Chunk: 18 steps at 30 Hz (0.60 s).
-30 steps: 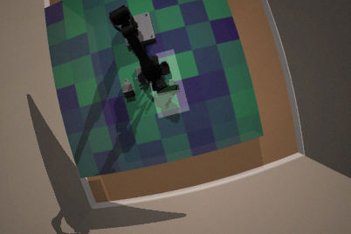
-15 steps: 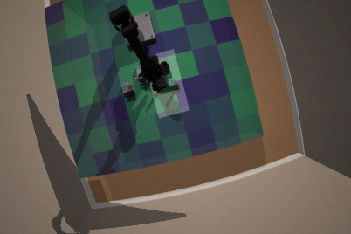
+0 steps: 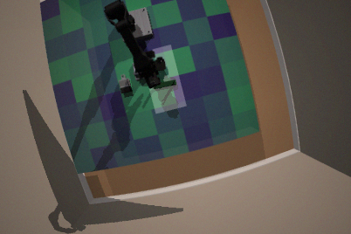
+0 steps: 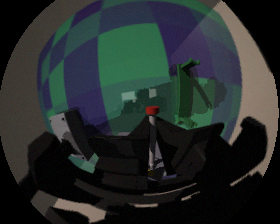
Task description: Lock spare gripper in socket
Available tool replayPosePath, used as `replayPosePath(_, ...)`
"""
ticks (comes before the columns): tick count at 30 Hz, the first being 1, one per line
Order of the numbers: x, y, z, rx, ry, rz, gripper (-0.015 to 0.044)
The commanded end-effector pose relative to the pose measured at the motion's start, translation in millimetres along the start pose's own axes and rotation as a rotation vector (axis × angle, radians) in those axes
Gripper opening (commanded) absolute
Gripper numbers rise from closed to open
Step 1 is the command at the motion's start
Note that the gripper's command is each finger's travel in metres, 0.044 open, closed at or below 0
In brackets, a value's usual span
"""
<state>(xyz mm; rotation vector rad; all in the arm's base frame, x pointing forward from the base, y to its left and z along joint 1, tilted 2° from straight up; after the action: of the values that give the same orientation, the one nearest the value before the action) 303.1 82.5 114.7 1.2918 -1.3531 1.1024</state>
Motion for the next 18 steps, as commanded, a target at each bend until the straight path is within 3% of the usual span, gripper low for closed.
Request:
replayPosePath(1,2.0,0.1,-1.4,0.006,-0.033,0.000,0.0000)
replayPosePath(18,5.0,-1.9,-13.1,0.008,-0.041,-0.006,0.0000)
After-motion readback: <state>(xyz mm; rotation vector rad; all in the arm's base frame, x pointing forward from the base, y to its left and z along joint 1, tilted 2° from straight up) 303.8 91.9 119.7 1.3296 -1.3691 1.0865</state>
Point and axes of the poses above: the point midway between the two fingers, 35 mm back from their tips, its own x axis back along the fingers, its own y axis across the jaws, z = x × y, the point moved 7 cm from there along x, back along the fingers, and after that the axes turned 1 degree about -x, right-handed, at the moved point
